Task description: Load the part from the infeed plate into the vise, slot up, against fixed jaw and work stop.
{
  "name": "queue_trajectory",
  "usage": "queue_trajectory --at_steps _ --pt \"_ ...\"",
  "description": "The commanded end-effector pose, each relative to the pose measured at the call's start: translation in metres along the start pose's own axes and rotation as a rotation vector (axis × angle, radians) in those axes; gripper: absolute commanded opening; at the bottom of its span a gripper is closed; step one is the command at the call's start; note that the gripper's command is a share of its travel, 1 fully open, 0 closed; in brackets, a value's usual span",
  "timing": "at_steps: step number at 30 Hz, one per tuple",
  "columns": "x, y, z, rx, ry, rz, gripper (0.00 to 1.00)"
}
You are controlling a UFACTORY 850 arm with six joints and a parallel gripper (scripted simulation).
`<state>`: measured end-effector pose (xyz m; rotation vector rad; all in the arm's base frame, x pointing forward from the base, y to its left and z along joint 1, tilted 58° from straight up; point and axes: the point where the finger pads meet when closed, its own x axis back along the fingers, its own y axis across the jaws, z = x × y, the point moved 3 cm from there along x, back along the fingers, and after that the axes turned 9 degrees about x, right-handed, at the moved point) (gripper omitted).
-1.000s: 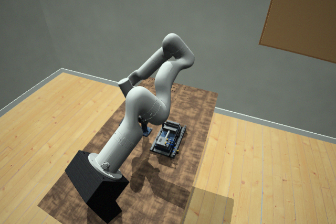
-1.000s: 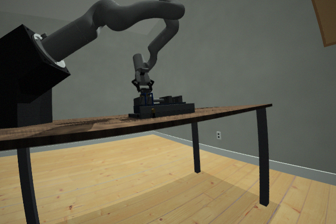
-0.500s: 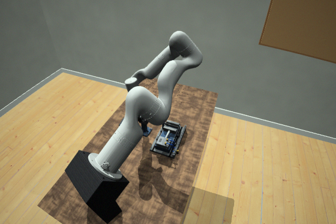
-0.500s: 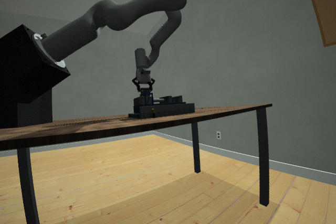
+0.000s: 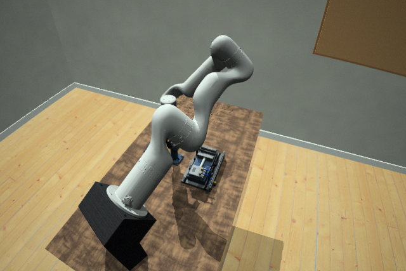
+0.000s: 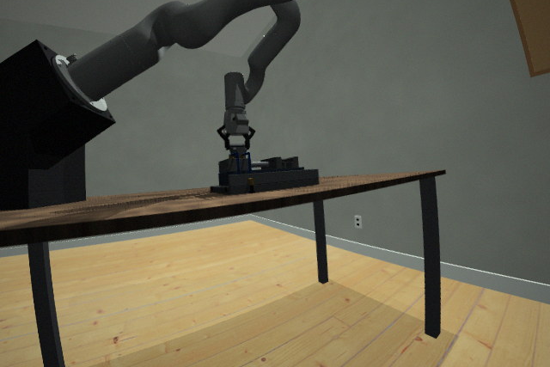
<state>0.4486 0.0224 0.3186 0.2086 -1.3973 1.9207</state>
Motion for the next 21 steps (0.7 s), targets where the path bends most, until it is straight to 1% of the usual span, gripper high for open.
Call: queue_trajectory --at_steps 1,7,9,21 --pt "-0.0003 -0.0002 0.0023 -0.001 -0.058 0.012 0.89" --pt "-0.0006 0.0002 0.0054 -0.002 -0.133 0.024 0.89" --pt "-0.0006 0.0002 0.0054 -0.002 -0.133 0.024 0.89" --pt "-0.0015 0.0009 0.0103 -0.001 -0.254 0.044 0.89"
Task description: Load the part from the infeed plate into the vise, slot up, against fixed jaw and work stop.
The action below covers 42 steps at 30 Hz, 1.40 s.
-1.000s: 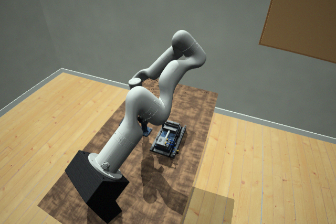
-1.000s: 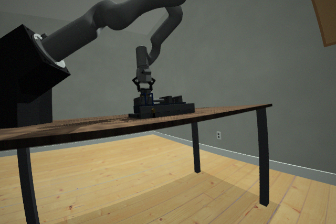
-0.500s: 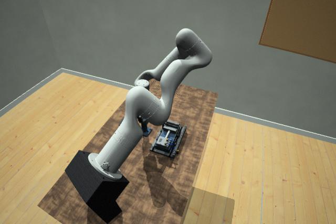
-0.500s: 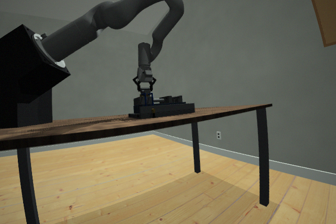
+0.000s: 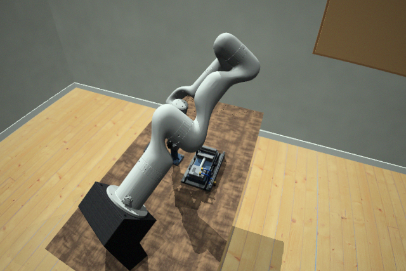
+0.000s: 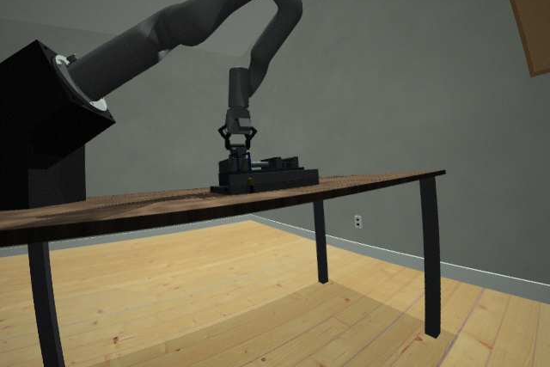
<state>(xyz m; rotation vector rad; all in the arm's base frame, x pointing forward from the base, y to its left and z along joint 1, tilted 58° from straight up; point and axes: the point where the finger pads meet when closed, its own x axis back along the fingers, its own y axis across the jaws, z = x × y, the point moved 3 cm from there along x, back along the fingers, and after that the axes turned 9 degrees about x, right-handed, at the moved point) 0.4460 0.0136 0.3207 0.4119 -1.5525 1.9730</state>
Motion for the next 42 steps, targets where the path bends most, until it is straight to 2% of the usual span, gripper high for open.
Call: queue_trajectory --at_steps 1,20,42 --pt "-0.0002 -0.0004 0.0014 -0.002 -0.04 0.012 0.89" --pt "-0.0007 0.0005 0.0065 -0.001 -0.162 0.031 0.89" --pt "-0.0016 0.0012 0.0105 -0.001 -0.261 0.046 0.89"
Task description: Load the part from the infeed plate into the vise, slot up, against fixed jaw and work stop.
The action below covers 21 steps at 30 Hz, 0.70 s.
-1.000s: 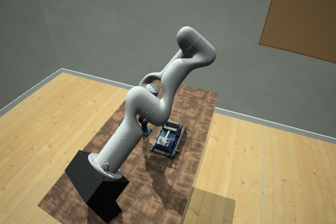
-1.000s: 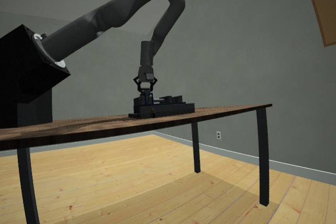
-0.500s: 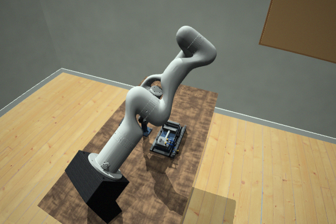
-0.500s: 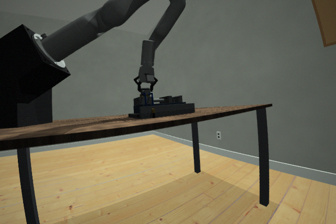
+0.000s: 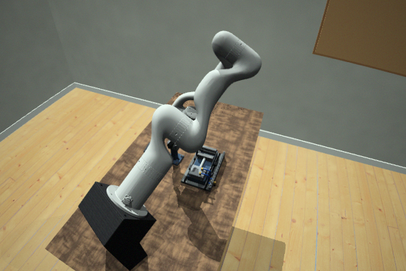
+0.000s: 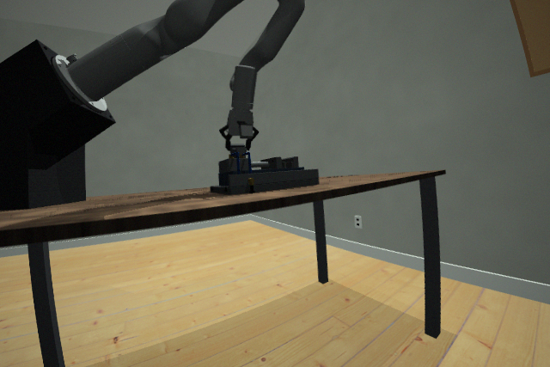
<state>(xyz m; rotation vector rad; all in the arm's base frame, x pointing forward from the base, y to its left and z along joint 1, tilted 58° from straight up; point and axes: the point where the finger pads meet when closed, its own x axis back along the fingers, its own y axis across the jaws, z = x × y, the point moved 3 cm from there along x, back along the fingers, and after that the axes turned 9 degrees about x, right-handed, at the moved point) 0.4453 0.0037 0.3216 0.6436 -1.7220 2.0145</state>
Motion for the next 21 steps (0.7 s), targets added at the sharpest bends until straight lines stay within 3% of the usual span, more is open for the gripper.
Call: queue_trajectory --at_steps 1,21 --pt "0.0001 0.0001 0.0009 0.0 -0.023 0.004 0.89" --pt "-0.0002 0.0005 0.0046 0.0 -0.11 0.019 0.89"
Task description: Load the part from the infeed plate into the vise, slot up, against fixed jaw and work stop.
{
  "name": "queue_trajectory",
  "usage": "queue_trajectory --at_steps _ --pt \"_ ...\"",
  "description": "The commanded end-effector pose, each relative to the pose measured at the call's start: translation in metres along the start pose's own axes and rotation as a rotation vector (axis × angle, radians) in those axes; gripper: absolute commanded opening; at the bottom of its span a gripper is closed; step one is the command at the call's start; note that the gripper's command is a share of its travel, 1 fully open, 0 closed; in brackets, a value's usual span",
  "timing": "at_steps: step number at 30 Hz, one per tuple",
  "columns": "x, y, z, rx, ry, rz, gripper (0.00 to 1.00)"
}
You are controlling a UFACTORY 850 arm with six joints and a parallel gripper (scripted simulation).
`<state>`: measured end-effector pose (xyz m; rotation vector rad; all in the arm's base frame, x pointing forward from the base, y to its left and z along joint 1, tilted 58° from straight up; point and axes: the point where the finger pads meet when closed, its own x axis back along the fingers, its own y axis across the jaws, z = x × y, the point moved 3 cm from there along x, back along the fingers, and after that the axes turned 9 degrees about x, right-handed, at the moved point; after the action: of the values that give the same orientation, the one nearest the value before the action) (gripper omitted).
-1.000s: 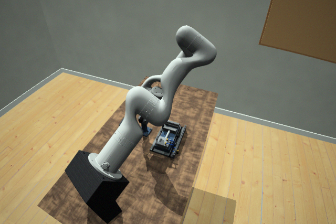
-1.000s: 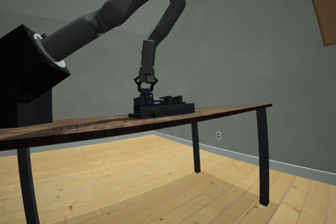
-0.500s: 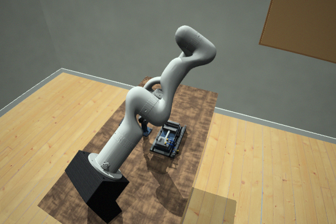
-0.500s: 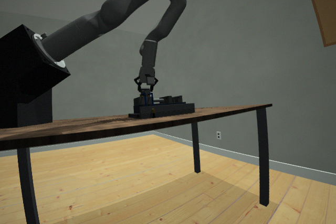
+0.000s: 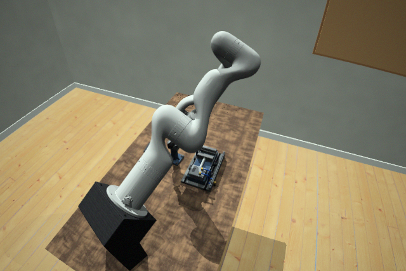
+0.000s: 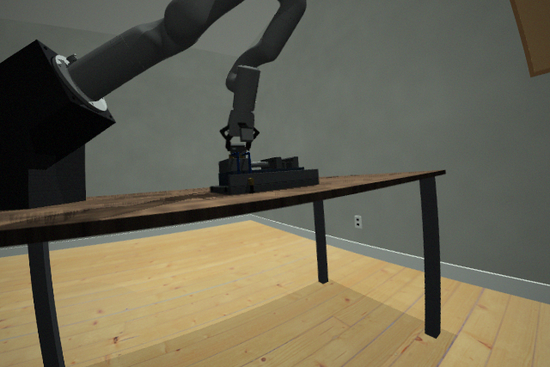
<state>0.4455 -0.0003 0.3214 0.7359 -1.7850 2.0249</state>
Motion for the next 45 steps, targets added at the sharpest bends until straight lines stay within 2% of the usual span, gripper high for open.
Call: queue_trajectory --at_steps 1,25,45 --pt "0.0002 0.0 0.0008 0.0 -0.022 0.003 0.89" --pt "-0.0001 0.0007 0.0048 0.0 -0.12 0.018 0.89" --pt "-0.0005 0.001 0.0072 0.0 -0.176 0.027 0.89"
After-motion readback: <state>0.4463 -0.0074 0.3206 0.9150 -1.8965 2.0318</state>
